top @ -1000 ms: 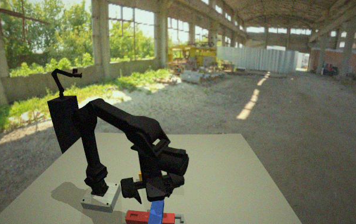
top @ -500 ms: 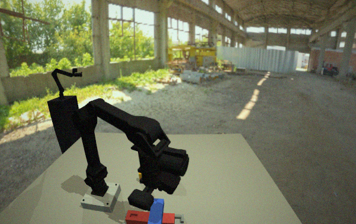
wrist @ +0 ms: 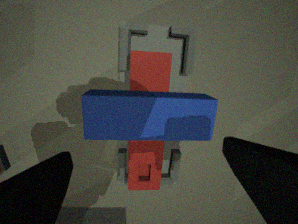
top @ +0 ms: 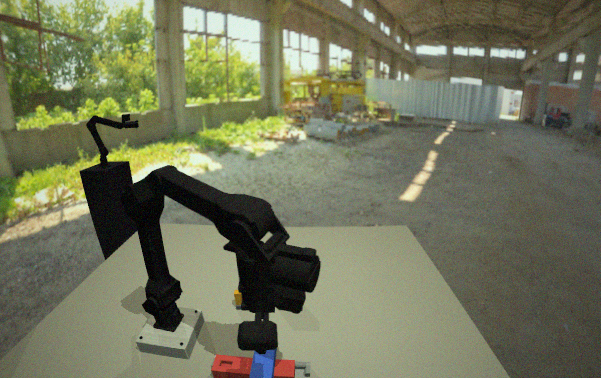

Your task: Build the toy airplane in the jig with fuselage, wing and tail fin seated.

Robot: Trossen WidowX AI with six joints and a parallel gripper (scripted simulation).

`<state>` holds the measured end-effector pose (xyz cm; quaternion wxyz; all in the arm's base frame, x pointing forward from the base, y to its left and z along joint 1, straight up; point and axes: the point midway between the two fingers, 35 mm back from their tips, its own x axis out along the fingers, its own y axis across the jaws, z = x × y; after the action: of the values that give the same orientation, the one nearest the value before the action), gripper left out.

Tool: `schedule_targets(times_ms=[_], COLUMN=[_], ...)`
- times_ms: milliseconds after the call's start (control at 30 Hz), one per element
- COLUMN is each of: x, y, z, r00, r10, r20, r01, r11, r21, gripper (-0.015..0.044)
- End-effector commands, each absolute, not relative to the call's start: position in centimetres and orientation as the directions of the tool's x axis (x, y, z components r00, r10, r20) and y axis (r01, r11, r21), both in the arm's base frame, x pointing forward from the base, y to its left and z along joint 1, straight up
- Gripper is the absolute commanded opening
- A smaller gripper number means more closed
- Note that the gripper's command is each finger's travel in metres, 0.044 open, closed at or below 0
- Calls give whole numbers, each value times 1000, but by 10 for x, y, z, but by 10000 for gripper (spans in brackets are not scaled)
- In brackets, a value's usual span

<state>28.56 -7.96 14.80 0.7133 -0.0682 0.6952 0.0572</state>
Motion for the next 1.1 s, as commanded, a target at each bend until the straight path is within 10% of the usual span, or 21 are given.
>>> schedule_targets(times_ms=[0,533,1067], x=[283,182,169], y=[-38,135,144], z=[149,142,83], r00=[29,19,18], r10=[-9,10,11], r20=[-1000,-1000,-1000], r01=[-193,-193,-193], r11=[981,981,981], r21=[-14,6,7], gripper=[440,440,440])
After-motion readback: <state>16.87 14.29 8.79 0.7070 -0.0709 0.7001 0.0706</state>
